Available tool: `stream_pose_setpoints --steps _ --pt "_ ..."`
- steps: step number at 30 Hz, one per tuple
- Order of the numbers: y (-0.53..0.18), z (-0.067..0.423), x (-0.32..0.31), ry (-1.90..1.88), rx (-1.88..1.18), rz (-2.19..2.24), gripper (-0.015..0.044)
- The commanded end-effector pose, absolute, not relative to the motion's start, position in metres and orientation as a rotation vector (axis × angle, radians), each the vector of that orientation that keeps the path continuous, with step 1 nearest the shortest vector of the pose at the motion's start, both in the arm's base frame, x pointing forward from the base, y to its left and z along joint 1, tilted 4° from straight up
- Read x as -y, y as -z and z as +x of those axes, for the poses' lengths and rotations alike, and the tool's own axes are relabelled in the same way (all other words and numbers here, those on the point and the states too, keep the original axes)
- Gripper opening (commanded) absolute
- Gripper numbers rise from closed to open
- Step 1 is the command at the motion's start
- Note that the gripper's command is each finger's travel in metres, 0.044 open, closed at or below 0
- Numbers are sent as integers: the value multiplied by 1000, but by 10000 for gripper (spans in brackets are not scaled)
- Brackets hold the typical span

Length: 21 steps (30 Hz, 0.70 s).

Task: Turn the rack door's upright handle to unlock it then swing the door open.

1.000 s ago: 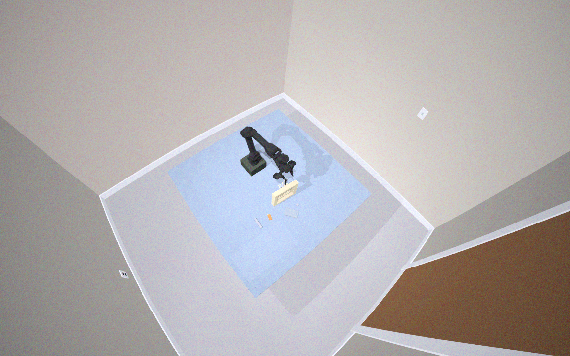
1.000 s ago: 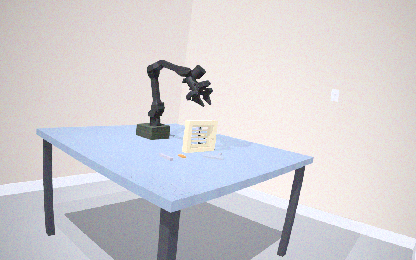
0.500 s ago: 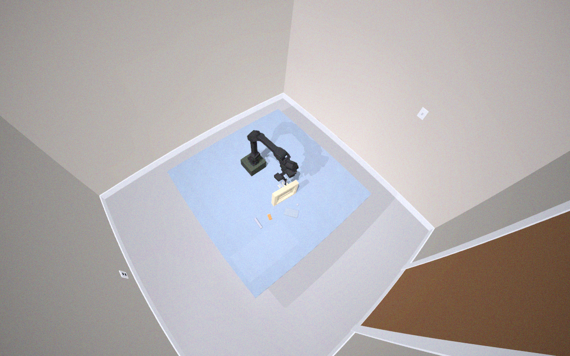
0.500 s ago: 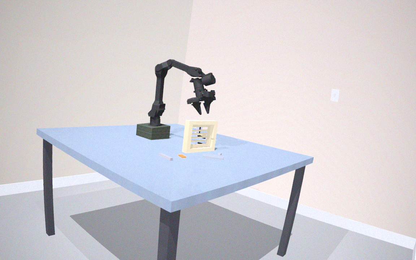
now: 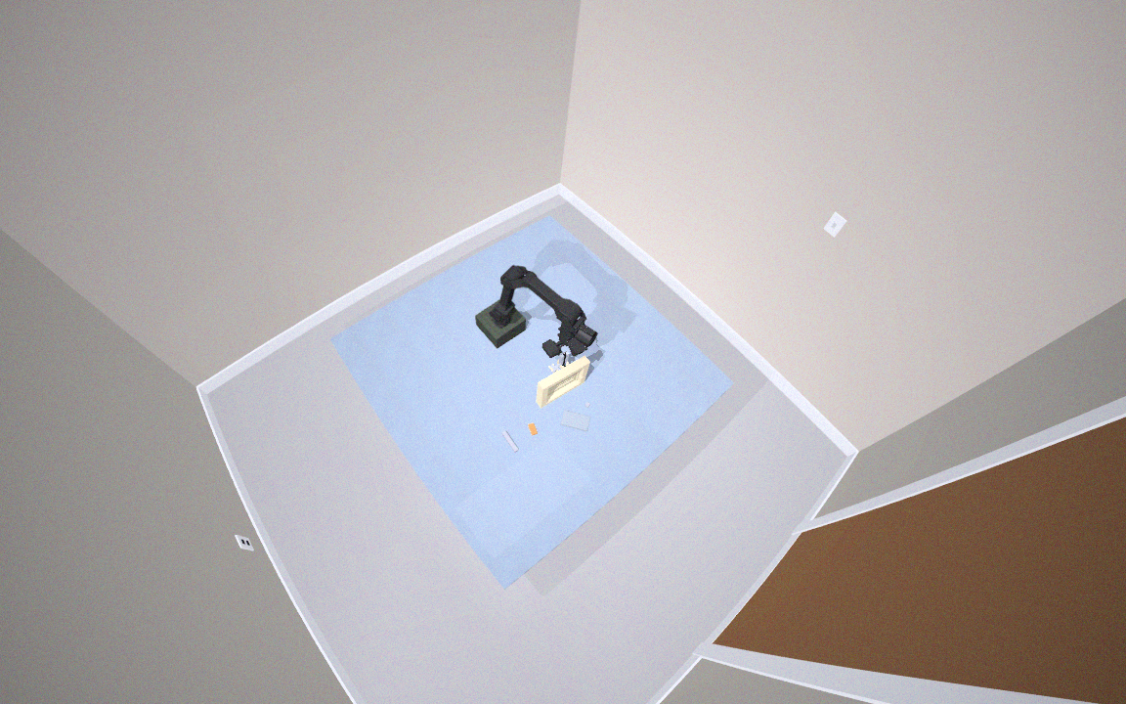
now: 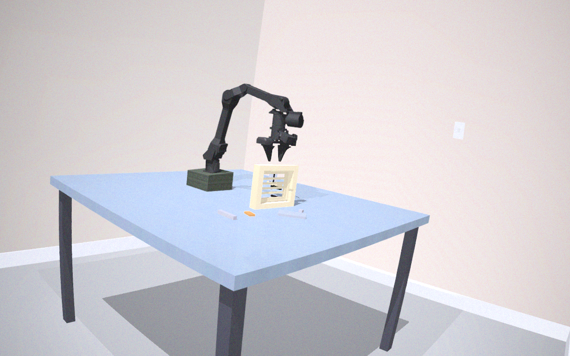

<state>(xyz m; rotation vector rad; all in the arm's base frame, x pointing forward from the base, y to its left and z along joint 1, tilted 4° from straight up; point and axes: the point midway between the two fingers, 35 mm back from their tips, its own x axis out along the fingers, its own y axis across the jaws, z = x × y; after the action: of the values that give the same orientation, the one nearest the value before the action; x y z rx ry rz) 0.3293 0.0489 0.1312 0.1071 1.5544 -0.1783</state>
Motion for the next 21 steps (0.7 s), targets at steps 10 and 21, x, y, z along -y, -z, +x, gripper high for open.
stream_pose_setpoints --steps 10,21 --pt "-117 332 -48 188 -1557 106 285" --pt "-99 333 -48 188 -1557 106 285"
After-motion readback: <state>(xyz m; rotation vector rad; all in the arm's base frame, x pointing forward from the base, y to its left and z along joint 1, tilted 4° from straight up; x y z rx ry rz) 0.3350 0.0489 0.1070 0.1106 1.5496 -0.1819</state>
